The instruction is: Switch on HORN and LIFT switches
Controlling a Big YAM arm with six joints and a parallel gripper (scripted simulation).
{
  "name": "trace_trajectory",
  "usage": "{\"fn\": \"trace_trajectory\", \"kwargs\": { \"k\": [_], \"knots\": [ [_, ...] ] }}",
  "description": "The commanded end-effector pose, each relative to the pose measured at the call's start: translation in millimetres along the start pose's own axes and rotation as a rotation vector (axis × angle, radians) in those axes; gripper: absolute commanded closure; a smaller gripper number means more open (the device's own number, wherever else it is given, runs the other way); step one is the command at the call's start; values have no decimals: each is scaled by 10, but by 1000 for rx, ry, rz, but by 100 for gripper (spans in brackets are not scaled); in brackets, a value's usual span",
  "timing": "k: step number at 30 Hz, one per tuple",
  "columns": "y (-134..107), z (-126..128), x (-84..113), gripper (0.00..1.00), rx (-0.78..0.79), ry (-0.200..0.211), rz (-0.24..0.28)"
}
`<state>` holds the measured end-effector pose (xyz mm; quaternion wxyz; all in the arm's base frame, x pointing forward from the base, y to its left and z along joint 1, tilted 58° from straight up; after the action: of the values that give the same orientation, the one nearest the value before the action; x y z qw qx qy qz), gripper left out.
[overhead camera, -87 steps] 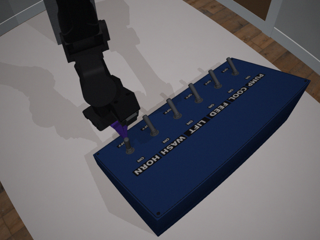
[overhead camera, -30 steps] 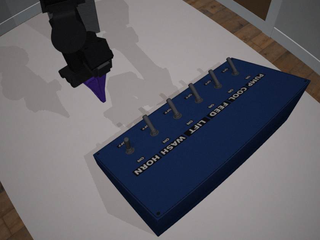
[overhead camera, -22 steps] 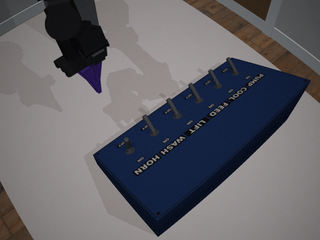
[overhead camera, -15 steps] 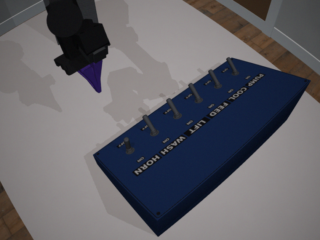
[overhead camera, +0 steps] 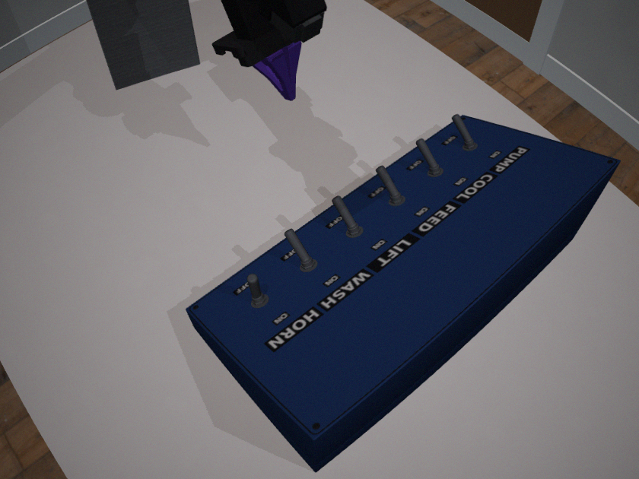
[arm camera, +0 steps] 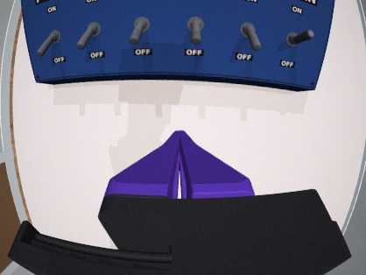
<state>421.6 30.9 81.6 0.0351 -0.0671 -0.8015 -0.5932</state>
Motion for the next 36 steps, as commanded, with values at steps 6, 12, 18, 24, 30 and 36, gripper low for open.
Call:
{"fn": "trace_trajectory", "kwargs": {
  "k": [6, 12, 18, 24, 30, 36],
  "knots": [
    [147, -183, 34, 100, -34, -47, -43],
    [37, -101, 32, 100, -23, -27, -14],
    [42, -103, 33, 100, -23, -28, -16],
    [42, -103, 33, 100, -23, -28, -16],
    [42, -103, 33, 100, -23, -28, -16],
    [50, -105, 6, 100, -24, -29, -18]
  ]
}}
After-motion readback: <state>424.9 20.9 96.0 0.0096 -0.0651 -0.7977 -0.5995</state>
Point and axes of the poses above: the point where the finger pads meet when closed, its own x axis back along the fingers, its own z axis across the jaws, y = z × x, the point moved 2 cm from there along x, back along the fingers
